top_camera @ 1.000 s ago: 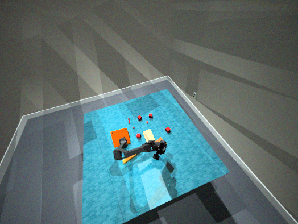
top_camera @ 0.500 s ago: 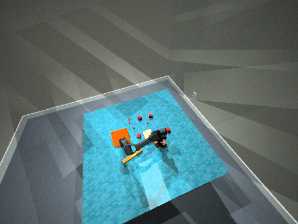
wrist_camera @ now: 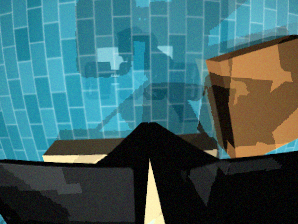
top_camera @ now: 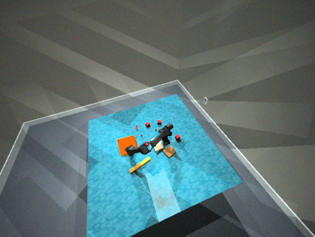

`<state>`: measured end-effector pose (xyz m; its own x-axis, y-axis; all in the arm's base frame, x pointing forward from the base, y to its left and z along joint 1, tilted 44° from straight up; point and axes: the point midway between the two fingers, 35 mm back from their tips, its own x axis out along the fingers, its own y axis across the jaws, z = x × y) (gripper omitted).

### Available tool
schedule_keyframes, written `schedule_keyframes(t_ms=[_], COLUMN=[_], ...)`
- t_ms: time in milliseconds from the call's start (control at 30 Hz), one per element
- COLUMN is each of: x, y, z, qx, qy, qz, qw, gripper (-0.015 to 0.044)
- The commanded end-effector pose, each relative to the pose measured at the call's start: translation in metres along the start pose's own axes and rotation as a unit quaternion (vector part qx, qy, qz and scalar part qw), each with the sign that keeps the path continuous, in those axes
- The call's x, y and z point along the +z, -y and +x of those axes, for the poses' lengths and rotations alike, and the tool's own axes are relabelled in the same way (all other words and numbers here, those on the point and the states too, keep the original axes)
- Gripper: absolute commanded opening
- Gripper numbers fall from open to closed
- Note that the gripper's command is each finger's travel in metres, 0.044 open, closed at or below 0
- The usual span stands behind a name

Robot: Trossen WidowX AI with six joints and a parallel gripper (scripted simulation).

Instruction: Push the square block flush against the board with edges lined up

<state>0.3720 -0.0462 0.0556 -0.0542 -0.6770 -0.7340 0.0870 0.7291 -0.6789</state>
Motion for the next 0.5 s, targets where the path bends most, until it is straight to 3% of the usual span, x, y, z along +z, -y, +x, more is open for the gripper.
schedule_keyframes(t_ms=[0,100,233,467], x=[-0.006,-0.006,-0.009,-0.01], y=[-0.016,-0.016,-0.015,-0.015], z=[0.0,0.003,0.052,0.055], qx=[-0.006,-0.006,-0.007,-0.008], qy=[-0.024,-0.024,-0.024,-0.024], qz=[-0.028,-0.028,-0.027,-0.027], qw=[0.999,0.999,0.999,0.999], gripper=[0.0,0.0,0.0,0.0])
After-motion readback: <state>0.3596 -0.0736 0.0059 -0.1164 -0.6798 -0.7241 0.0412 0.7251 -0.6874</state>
